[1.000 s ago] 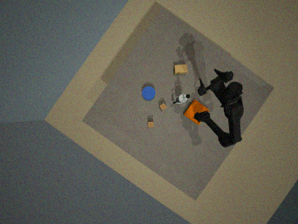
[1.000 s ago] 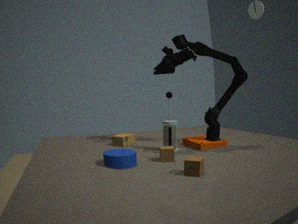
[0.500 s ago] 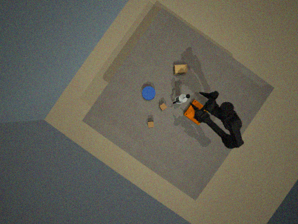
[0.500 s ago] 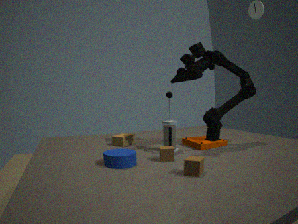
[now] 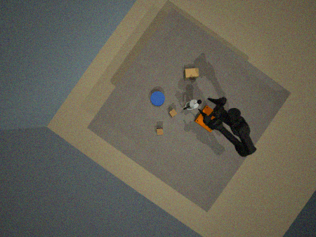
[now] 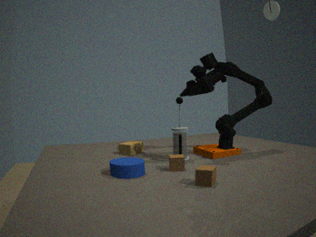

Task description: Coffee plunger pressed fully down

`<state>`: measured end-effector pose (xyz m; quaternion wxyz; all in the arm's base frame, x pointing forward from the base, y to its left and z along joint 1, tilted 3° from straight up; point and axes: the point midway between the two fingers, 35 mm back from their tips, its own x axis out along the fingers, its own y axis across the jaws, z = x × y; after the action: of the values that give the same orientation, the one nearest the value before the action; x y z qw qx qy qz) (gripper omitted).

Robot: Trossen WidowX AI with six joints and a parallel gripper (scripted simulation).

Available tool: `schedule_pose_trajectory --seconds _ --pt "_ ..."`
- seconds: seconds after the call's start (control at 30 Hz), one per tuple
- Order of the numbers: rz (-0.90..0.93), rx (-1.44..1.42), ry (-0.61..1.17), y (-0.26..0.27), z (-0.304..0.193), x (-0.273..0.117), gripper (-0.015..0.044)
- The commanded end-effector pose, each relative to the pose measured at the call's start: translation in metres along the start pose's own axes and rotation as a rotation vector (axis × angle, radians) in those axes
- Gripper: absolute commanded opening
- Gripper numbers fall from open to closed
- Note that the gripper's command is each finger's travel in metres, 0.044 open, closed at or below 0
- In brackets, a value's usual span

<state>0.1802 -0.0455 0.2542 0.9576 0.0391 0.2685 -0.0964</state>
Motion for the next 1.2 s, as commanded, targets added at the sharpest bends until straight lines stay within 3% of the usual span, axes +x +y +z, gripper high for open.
schedule_pose_trajectory --seconds 0.0,0.6,1.0,1.17 --pt "-0.005 0.005 0.003 -0.001 -0.001 0.008 0.0440" --pt "-0.005 0.005 0.001 -0.001 -0.002 0.034 0.0440" --pt "-0.005 0.005 0.001 -0.001 -0.002 0.034 0.0125" --pt "-0.005 0.005 0.001 -0.001 -0.002 0.034 0.0113"
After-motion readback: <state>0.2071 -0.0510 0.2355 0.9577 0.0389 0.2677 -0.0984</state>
